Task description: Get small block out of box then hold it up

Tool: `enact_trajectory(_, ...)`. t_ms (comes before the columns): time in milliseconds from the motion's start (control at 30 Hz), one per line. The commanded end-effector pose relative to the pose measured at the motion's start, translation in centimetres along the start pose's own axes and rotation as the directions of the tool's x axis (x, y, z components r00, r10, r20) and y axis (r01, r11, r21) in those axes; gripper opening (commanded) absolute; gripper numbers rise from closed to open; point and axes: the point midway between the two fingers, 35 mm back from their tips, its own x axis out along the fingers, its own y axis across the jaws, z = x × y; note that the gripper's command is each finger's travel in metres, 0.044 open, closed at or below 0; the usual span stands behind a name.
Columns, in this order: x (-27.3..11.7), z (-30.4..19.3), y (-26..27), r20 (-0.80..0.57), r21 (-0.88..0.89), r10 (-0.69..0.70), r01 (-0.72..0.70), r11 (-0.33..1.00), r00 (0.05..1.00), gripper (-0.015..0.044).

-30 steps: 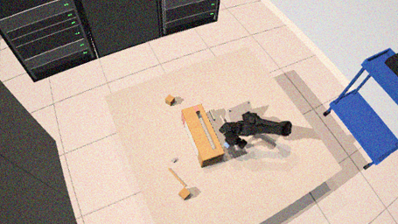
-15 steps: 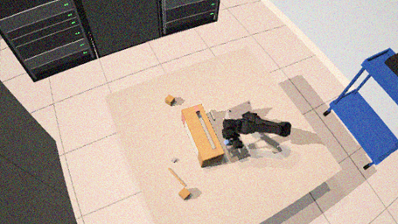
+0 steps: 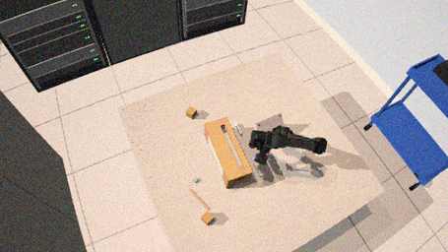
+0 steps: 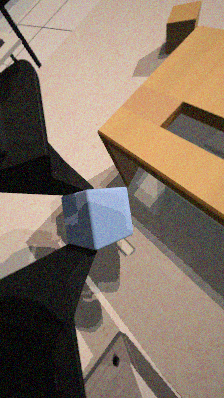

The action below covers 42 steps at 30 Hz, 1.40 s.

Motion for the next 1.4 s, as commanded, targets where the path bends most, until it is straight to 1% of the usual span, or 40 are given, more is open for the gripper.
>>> enact_trajectory(0,-0.5,0.1,0.3,-0.004,0.194,0.02,-0.019,0.981,1.0,0.0)
enact_trajectory(167,-0.9,0.1,0.4,-0.01,0.396,0.035,-0.029,0.918,0.999,0.0)
enact_trajectory(333,-1.4,0.1,0.6,-0.015,0.58,0.052,-0.034,0.814,0.999,0.0)
enact_trajectory(500,-1.8,0.2,0.7,-0.019,0.738,0.069,-0.032,0.674,0.997,0.0)
enact_trajectory(700,-2.3,0.2,0.9,-0.023,0.884,0.09,-0.022,0.467,0.996,0.0)
enact_trajectory(967,-3.1,0.3,1.1,-0.027,0.989,0.121,0.008,0.148,0.992,0.0)
enact_trajectory(1233,-3.8,0.4,1.4,-0.028,0.982,0.152,0.055,-0.178,0.988,0.0)
enact_trajectory(1267,-3.9,0.4,1.4,-0.028,0.978,0.154,0.058,-0.198,0.988,0.0)
enact_trajectory(1367,-3.9,0.4,1.4,-0.028,0.977,0.155,0.06,-0.205,0.988,0.0)
